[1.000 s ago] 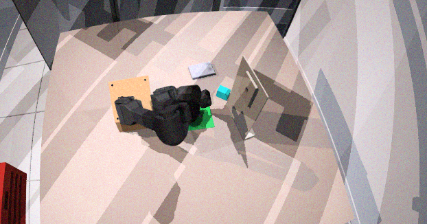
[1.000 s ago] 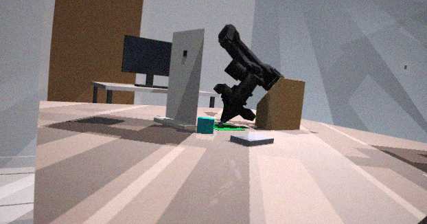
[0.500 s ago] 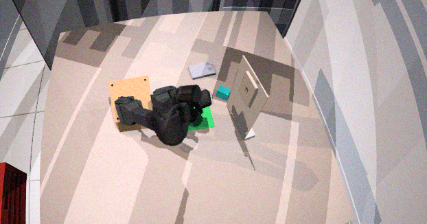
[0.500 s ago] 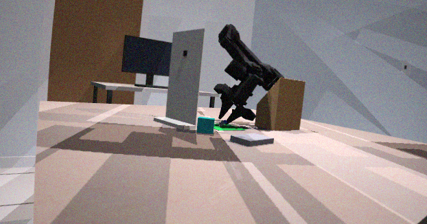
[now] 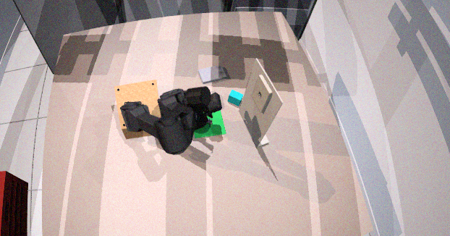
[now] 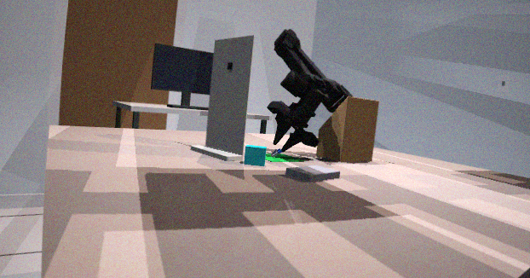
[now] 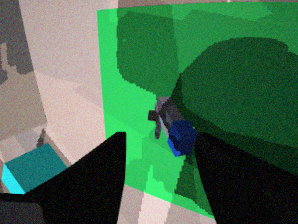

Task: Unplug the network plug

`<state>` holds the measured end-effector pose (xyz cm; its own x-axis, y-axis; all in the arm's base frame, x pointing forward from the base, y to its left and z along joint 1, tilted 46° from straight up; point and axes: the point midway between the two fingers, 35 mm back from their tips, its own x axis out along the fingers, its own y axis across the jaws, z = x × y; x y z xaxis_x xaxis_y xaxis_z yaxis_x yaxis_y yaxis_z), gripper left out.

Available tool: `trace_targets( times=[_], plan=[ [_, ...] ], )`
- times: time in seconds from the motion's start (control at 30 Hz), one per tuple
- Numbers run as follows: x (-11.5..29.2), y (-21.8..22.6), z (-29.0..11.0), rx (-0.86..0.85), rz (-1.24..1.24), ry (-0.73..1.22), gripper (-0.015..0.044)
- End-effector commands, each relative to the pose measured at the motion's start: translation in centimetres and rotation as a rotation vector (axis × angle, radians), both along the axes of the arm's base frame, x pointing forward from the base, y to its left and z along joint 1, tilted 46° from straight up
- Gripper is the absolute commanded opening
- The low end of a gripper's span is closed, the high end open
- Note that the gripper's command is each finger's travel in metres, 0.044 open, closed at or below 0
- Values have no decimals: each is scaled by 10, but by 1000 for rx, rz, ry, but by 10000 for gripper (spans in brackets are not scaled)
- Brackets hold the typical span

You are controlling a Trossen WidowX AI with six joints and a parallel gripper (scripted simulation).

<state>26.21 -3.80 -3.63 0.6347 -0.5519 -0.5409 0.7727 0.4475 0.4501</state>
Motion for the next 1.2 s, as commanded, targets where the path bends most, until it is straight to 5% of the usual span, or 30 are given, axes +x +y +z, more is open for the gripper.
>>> trace_targets(
  times=[0.0, 1.17],
  plan=[
    [-2, 2, 2, 1, -1, -4, 156],
    [-8, 21, 13, 11, -2, 4, 156]
  ],
)
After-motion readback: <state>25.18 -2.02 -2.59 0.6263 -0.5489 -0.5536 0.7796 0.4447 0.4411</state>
